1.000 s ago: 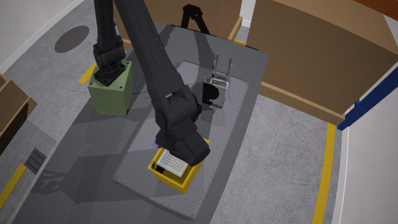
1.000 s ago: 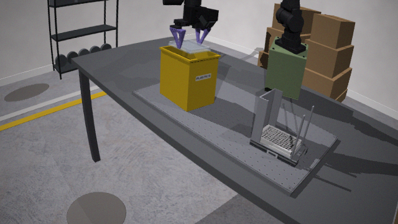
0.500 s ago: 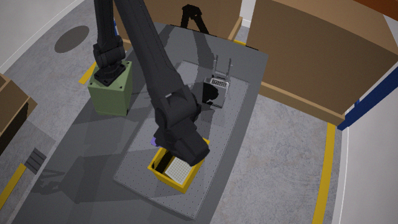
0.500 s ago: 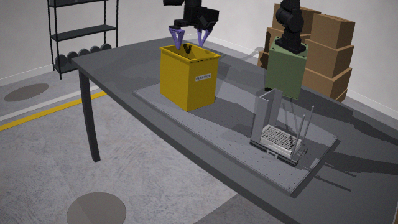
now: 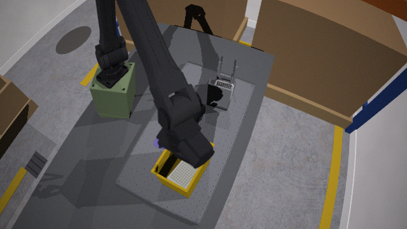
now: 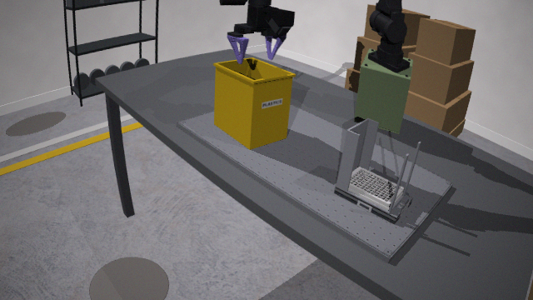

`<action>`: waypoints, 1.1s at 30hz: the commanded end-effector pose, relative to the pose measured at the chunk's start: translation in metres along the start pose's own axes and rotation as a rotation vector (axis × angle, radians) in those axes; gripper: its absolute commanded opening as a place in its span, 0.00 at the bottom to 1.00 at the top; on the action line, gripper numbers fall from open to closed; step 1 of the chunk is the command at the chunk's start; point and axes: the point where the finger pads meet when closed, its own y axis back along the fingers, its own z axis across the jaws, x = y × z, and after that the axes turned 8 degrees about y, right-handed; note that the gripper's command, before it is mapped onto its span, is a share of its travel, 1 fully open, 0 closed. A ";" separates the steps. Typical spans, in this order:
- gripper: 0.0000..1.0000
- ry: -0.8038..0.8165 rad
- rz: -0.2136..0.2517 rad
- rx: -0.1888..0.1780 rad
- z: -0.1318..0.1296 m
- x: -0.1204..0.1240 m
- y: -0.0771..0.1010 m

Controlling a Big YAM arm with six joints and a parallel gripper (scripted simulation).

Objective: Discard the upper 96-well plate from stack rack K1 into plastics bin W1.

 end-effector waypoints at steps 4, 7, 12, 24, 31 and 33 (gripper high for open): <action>1.00 0.008 0.038 0.063 -0.021 0.014 0.041; 1.00 0.008 0.038 0.064 -0.021 0.014 0.050; 1.00 0.004 0.020 0.036 -0.014 0.006 0.036; 1.00 0.004 0.020 0.036 -0.014 0.006 0.036; 1.00 0.004 0.020 0.036 -0.014 0.006 0.036; 1.00 0.004 0.020 0.036 -0.014 0.006 0.036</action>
